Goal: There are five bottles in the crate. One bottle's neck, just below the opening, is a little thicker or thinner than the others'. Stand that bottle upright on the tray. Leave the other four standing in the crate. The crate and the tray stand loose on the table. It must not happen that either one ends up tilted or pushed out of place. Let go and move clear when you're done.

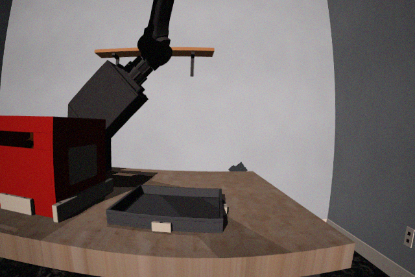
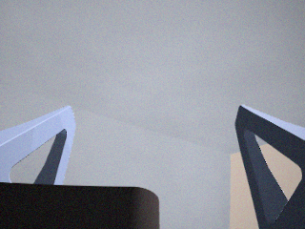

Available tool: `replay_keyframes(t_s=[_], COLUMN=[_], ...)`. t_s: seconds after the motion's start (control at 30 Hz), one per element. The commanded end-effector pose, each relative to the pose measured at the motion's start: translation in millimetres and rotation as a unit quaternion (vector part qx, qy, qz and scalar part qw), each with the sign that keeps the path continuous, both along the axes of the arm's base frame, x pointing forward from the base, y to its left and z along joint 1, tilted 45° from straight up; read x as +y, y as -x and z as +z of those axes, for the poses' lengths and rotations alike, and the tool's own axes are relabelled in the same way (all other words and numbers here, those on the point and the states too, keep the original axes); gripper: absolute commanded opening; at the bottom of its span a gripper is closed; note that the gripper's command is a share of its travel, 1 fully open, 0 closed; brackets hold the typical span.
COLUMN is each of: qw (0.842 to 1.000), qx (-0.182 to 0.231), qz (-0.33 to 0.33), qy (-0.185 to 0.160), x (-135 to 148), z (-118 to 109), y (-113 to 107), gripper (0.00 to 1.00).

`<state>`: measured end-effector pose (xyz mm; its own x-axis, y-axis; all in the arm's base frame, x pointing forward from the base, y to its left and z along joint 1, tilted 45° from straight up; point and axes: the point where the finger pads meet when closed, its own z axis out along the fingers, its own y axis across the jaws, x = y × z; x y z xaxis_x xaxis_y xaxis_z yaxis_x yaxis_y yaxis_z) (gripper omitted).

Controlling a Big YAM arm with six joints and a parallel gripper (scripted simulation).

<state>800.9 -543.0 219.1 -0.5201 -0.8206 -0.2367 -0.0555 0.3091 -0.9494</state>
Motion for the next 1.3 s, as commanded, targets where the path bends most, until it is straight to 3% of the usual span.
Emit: replay_keyframes(t_s=[0.0,0.03,0.07,0.1,0.13,0.17,0.2,0.23,0.27,0.3,0.33,0.37,0.4,0.43,0.53,0.63,0.67,0.7,0.73,0.77,0.8,0.87,0.9,1.0,1.1,1.2,1.27], qw=[0.999,0.995,0.995,0.989,0.989,0.981,0.981,0.97,0.97,0.957,0.957,0.942,0.942,0.925,0.925,0.865,0.865,0.843,0.843,0.82,0.82,0.776,0.776,0.714,0.714,0.664,0.639], qx=[0.024,0.056,0.056,0.088,0.088,0.12,0.12,0.151,0.151,0.181,0.181,0.209,0.209,0.237,0.237,0.31,0.31,0.331,0.331,0.35,0.35,0.384,0.384,0.422,0.422,0.447,0.458], qz=[0.026,0.044,0.044,0.061,0.061,0.078,0.078,0.093,0.093,0.108,0.108,0.121,0.121,0.132,0.132,0.157,0.157,0.163,0.163,0.167,0.167,0.171,0.171,0.17,0.17,0.165,0.161], qy=[-0.034,-0.066,-0.066,-0.098,-0.098,-0.131,-0.131,-0.165,-0.165,-0.199,-0.199,-0.233,-0.233,-0.267,-0.267,-0.363,-0.363,-0.392,-0.392,-0.42,-0.42,-0.471,-0.471,-0.532,-0.532,-0.576,-0.596], x=[36,54,54,74,74,96,96,118,118,141,141,165,165,190,190,261,261,284,284,305,305,345,345,394,394,429,445], z=[-10,-45,-45,-79,-79,-112,-112,-144,-144,-173,-173,-201,-201,-226,-226,-285,-285,-299,-299,-312,-312,-329,-329,-343,-343,-347,-347], y=[5,10,10,17,17,27,27,40,40,55,55,72,72,91,91,153,153,175,175,197,197,240,240,295,295,338,359], gripper=[1.0,1.0,1.0,1.0,1.0,1.0,1.0,1.0,1.0,1.0,1.0,1.0,1.0,1.0,1.0,1.0,1.0,1.0,1.0,1.0,1.0,1.0,1.0,1.0,1.0,1.0,1.0])
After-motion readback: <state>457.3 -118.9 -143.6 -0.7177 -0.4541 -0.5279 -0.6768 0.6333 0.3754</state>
